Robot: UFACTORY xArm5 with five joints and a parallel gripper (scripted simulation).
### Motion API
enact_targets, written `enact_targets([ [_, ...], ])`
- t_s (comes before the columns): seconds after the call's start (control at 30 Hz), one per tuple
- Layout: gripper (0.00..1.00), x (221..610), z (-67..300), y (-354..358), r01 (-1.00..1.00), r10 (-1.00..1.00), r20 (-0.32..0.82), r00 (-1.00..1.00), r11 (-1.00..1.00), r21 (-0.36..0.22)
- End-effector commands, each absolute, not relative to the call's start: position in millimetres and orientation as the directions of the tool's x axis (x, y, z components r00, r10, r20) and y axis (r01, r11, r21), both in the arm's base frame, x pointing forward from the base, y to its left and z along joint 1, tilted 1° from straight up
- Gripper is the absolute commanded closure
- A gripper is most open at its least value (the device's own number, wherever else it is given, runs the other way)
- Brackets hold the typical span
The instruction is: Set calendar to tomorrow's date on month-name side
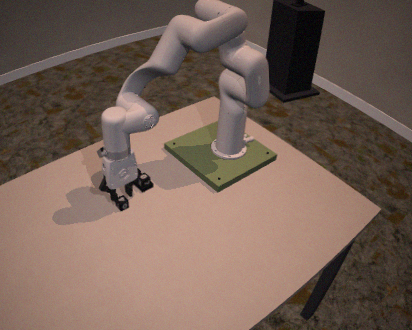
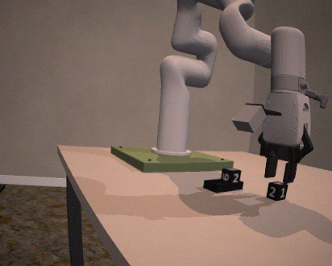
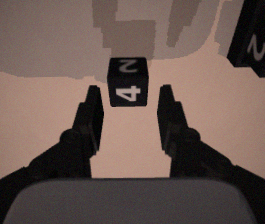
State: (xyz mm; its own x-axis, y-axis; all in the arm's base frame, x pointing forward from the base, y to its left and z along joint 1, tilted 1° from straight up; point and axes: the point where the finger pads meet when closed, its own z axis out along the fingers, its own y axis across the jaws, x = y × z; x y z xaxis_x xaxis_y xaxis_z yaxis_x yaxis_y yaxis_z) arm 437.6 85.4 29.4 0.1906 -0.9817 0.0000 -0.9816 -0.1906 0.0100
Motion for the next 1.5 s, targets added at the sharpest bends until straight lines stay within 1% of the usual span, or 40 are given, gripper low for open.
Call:
enact_targets([
  [0.0, 0.51, 438.9, 30.6, 85.7, -0.982, -0.982, 0.000, 0.191, -0.191, 0.006],
  [1.2, 0.51, 438.9, 30.1, 85.7, -0.982, -0.982, 0.000, 0.191, -0.191, 0.006],
  [1.47, 0.51, 438.7, 21.8, 85.7, -0.982, -0.982, 0.000, 0.191, -0.191, 0.006],
])
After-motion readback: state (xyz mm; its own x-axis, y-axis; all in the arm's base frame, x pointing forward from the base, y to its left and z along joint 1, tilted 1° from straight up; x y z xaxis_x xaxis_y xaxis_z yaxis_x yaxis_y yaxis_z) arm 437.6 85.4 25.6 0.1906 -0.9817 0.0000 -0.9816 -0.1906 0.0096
